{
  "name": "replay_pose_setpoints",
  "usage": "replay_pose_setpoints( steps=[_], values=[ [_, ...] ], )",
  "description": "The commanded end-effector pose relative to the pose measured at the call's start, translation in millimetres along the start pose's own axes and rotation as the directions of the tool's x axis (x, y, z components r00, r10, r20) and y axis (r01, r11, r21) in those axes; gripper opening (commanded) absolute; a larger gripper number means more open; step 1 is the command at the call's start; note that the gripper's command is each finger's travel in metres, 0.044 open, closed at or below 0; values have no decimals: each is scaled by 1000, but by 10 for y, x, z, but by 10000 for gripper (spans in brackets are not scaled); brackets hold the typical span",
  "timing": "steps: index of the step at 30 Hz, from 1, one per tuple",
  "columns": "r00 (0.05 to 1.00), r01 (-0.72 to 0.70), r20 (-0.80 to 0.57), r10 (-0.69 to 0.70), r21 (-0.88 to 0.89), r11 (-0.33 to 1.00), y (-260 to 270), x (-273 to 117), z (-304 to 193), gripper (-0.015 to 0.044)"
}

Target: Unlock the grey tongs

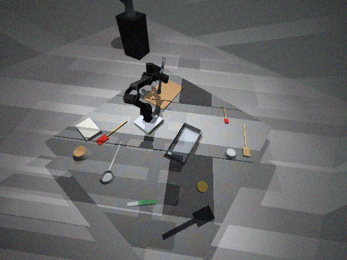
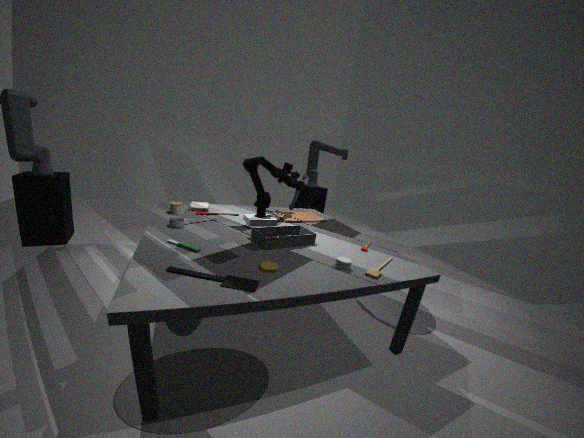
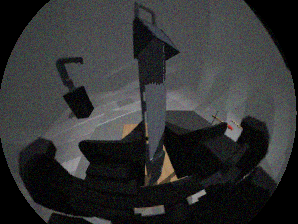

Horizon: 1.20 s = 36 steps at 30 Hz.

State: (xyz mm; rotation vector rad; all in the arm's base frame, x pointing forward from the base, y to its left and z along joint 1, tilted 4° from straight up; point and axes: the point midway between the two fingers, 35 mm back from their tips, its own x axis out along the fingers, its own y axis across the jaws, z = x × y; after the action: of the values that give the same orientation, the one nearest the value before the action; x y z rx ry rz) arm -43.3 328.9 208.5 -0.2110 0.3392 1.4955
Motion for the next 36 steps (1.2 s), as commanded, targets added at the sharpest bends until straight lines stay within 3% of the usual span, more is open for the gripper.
replay_pose_setpoints(
  steps=[1, 24, 36],
  values=[
    [1000, 2, 10, -2, 8, 1000, -2, -7, 23, -150],
    [1000, 2, 7, -2, 7, 1000, -1, -4, 23, -150],
    [990, 1, -143, -5, -25, 1000, 34, 154, 11, -150]
  ],
)
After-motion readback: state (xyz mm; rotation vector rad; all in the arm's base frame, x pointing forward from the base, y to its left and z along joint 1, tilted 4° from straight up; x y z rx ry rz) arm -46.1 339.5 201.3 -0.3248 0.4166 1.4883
